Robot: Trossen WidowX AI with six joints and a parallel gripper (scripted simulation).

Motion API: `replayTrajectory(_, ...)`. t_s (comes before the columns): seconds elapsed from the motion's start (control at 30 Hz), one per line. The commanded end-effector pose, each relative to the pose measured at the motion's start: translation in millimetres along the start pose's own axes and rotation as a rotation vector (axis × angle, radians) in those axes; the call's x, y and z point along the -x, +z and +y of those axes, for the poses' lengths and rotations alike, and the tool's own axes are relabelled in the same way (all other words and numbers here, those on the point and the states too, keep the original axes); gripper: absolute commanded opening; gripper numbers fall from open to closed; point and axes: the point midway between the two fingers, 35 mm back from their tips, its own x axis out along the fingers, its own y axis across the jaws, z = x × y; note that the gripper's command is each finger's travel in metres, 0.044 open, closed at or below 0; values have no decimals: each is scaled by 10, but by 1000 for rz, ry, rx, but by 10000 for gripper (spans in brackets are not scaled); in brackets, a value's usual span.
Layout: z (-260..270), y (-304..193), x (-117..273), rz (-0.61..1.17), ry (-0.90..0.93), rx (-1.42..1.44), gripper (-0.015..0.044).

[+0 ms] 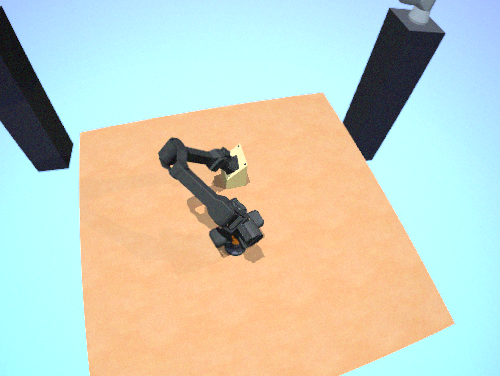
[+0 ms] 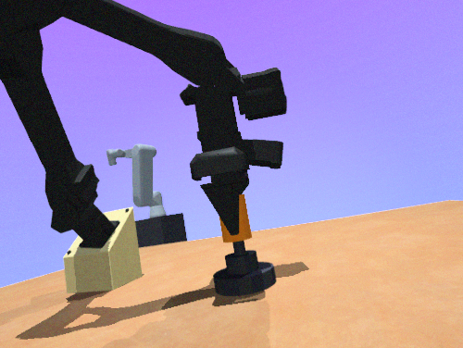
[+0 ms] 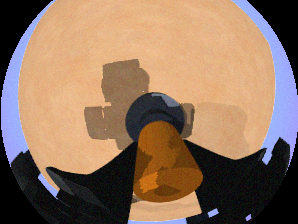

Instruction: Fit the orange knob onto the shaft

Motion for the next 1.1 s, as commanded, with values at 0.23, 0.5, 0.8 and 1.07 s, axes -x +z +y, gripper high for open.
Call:
replayTrajectory(0.23,-18,-2,10,-4,-3,8,0)
replayTrajectory(0.5,-19,-4,-25,-4,-3,8,0)
replayTrajectory(0.8,-5,2,16,-4,-3,8,0)
replayTrajectory(1.07,12,14,29,-4,-3,176,0)
